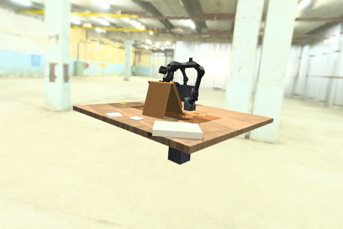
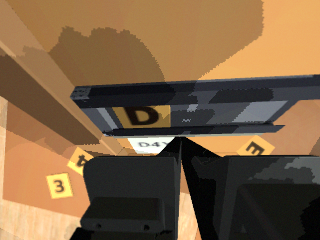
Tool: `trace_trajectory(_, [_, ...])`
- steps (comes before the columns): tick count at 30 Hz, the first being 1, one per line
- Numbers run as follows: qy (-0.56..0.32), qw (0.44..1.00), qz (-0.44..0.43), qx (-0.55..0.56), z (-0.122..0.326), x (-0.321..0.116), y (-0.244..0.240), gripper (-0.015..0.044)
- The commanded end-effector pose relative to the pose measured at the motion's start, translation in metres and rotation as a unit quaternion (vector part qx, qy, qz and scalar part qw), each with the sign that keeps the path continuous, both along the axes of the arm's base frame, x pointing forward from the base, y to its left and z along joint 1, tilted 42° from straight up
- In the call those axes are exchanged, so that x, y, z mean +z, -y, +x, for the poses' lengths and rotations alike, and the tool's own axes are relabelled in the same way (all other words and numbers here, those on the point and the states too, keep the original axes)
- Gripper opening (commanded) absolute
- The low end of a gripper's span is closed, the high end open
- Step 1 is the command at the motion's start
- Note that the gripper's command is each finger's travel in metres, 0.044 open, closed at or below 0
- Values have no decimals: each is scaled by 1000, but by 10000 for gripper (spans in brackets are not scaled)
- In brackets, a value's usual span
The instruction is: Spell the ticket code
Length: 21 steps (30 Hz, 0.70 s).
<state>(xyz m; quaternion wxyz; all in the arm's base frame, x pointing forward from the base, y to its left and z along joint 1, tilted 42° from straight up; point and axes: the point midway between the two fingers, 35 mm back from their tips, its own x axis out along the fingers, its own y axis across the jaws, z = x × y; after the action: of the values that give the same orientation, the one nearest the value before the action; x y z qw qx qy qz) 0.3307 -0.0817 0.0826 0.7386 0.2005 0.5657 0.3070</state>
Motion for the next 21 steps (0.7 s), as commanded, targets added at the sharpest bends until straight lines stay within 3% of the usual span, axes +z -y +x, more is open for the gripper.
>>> trace_trajectory(1, [-7, 1000, -1, 10, 0, -1, 0, 0])
trace_trajectory(21, [-6, 1000, -1, 10, 7, -4, -5, 0])
